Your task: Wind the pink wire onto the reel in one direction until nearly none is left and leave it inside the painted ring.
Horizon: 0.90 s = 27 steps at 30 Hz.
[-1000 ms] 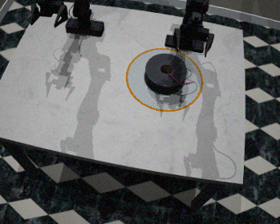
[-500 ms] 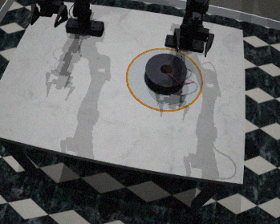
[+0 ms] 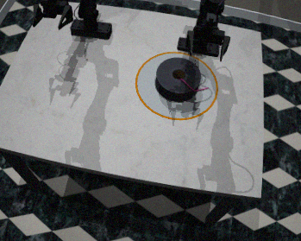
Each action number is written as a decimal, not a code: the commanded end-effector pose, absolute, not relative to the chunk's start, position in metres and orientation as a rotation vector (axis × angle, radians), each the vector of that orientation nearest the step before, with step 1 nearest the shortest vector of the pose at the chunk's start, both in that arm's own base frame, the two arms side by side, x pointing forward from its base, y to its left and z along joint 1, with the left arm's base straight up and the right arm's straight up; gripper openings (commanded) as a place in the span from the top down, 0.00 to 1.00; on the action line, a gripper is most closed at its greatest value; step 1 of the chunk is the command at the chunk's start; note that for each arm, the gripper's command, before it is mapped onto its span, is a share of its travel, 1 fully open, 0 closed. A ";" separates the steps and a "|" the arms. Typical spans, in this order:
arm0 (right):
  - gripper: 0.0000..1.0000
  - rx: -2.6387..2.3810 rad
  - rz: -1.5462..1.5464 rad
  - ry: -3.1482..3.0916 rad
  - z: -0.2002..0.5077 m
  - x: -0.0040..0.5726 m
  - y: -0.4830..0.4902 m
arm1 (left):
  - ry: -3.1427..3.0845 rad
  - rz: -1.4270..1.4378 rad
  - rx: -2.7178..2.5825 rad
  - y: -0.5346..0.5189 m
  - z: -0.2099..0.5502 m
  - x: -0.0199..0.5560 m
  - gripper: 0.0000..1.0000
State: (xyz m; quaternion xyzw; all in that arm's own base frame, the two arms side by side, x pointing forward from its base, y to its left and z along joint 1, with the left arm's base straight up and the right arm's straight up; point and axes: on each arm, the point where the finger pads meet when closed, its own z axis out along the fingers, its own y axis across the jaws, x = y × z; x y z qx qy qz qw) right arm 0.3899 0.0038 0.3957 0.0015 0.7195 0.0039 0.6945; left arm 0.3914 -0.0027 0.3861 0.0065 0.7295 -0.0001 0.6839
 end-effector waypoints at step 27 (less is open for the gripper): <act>0.00 0.000 0.000 1.571 0.407 0.382 0.001 | 1.554 0.267 -0.267 0.128 0.407 0.359 0.00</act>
